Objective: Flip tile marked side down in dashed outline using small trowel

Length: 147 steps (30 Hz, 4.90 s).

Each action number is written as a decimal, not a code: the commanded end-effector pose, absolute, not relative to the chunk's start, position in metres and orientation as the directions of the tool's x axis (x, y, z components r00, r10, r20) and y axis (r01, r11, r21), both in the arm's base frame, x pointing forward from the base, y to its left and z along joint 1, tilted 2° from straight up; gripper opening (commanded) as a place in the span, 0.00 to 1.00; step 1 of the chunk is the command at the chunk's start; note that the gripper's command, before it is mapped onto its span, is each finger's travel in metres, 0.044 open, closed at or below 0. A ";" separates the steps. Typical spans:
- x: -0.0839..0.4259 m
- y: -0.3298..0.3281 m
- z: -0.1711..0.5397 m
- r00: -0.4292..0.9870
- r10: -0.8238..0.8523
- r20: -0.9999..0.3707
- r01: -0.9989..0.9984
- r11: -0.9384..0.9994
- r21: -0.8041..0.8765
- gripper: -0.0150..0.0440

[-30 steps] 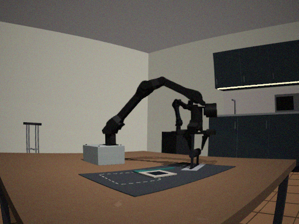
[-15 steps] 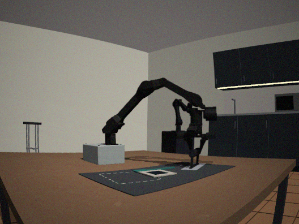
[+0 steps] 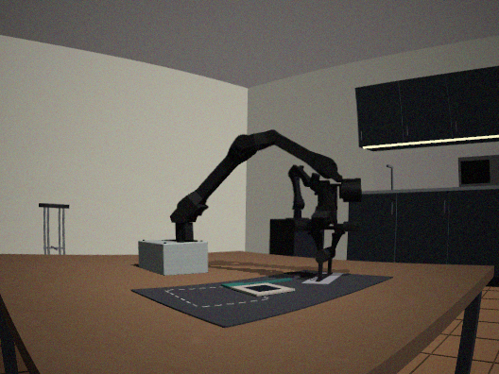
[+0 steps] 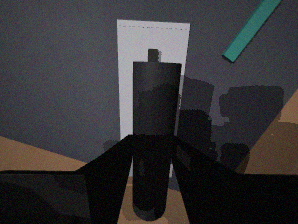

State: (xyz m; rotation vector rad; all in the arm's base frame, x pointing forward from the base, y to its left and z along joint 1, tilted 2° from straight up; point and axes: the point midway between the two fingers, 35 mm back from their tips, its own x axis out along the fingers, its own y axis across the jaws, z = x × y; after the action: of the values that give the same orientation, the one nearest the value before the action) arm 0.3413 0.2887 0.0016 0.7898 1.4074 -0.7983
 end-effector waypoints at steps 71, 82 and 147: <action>0.339 0.287 0.056 0.015 -0.006 -1.000 0.999 0.038 0.015 0.76; 0.340 0.292 0.048 0.110 -0.007 -0.994 0.924 0.368 0.099 0.76; 0.315 0.292 0.016 0.630 0.041 -0.776 -0.621 0.627 -0.471 0.76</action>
State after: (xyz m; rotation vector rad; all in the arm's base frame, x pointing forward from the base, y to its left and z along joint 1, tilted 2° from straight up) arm 0.3189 0.2957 0.0189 -0.7259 0.8377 0.4058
